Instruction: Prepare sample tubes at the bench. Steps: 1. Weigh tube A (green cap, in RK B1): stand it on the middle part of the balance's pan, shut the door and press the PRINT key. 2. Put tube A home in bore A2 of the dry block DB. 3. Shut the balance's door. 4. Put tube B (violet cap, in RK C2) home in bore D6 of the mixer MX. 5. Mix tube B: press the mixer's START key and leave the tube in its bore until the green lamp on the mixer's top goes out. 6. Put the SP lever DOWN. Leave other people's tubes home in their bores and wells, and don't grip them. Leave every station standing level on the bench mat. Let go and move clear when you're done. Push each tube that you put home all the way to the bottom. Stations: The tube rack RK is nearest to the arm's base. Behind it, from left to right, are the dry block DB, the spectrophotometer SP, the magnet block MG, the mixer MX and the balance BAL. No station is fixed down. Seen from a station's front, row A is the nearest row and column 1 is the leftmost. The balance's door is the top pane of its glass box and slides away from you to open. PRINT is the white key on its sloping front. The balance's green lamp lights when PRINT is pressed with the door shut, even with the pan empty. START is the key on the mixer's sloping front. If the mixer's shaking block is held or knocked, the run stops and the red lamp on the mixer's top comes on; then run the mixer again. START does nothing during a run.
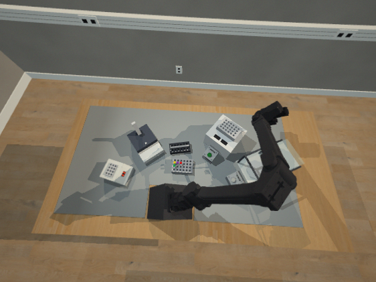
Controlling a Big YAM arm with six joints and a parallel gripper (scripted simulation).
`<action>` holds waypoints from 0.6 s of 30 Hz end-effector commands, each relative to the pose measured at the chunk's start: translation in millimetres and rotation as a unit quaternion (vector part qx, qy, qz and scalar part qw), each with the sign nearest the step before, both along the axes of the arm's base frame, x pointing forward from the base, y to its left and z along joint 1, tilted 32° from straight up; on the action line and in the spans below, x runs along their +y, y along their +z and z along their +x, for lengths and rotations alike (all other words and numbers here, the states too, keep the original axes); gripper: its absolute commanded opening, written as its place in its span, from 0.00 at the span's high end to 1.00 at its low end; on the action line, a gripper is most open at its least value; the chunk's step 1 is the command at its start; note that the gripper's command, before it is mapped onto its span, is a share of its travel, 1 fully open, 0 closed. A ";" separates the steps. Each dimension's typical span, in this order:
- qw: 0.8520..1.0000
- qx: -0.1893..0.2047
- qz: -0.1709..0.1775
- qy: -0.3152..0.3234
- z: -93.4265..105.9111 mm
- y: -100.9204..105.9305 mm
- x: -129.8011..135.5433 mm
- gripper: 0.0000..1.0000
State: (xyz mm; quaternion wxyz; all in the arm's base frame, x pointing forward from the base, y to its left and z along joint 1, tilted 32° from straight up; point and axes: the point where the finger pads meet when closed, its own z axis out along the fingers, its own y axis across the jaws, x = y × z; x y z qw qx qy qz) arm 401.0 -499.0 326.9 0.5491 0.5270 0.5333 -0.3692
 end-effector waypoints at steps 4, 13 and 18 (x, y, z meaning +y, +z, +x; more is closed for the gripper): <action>1.000 -0.002 0.007 0.013 26.3 -18.0 26.8 0.64; 0.996 0.032 0.050 0.073 59.4 -56.1 72.0 0.64; 0.987 0.056 0.078 0.126 67.7 -56.4 100.6 0.64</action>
